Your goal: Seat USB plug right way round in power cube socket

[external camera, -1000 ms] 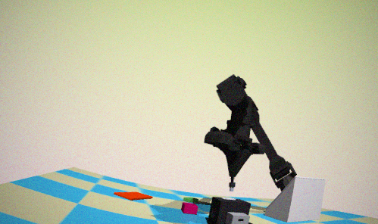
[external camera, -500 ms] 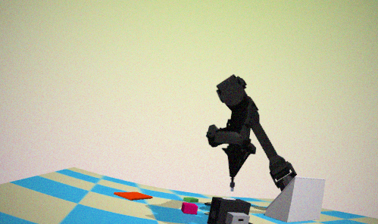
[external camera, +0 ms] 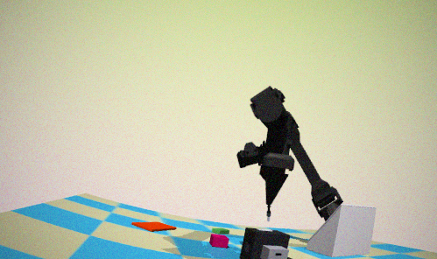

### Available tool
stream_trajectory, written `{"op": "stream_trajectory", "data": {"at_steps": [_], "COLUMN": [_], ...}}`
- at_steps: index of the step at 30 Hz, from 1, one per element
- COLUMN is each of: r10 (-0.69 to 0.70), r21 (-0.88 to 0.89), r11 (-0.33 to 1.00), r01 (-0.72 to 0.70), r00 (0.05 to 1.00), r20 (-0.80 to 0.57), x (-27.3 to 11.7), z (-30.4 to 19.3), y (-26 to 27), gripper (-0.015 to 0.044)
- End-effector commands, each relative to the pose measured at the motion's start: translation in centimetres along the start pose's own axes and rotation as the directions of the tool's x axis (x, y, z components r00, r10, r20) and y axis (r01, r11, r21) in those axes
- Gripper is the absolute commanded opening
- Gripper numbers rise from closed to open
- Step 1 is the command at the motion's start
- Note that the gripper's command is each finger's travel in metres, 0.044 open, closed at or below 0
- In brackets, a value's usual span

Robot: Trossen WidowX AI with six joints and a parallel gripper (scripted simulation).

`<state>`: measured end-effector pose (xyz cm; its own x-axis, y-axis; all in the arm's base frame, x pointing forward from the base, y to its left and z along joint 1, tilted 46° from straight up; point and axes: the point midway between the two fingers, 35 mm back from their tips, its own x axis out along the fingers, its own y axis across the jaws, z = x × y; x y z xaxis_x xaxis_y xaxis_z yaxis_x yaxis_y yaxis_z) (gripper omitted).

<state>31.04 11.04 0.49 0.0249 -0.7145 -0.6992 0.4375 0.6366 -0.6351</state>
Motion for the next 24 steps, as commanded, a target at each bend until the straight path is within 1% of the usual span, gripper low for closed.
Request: {"op": "stream_trajectory", "data": {"at_steps": [1, 12, 24], "r10": [0.001, 0.001, 0.001], "r21": [-0.11, -0.387, -0.653], "r11": [0.994, 0.922, 0.757], "r01": [-0.001, -0.001, -0.001], "r00": [1.0, 1.0, 1.0], "r20": [0.0, 0.0, 0.0], "x": [0.0, 0.0, 0.0], "z": [-0.01, -0.01, -0.01], "y": [0.03, 0.03, 0.03], "gripper": [0.0, 0.0, 0.0]}}
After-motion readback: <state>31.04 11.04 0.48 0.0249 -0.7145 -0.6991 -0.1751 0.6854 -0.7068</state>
